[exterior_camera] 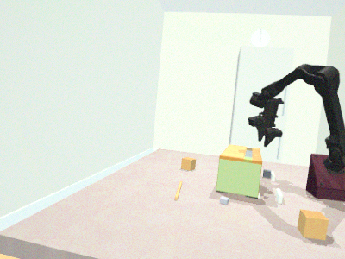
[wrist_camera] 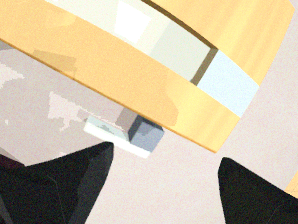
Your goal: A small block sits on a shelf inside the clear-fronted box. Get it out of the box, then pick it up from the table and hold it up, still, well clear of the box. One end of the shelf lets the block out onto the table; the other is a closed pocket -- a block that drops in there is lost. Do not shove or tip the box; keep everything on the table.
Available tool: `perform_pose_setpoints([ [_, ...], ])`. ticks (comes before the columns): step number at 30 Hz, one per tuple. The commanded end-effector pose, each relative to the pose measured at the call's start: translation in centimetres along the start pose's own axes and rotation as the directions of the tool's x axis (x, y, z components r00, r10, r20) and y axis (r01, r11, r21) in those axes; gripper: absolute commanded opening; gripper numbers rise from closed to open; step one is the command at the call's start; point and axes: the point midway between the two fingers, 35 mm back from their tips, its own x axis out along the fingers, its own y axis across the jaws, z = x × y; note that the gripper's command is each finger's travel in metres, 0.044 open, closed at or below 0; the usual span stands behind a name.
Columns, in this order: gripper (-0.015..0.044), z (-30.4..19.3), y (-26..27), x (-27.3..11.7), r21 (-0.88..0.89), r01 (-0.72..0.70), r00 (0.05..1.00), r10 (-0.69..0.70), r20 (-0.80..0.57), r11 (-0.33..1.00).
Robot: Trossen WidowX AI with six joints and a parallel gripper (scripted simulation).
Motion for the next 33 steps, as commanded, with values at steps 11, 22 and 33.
perform_pose_setpoints([
  [11, 0.0285, -2.5, -1.2, 0.6, 0.984, -0.168, 0.984, 0.071, 0.163, 0.064],
  [22, 0.0285, -3.4, -1.7, 0.5, 0.84, -0.157, 0.969, 0.082, 0.232, -0.519],
  [33, 0.0285, -4.2, -2.2, 0.4, 0.408, -0.046, 0.951, 0.086, 0.298, -0.912],
])
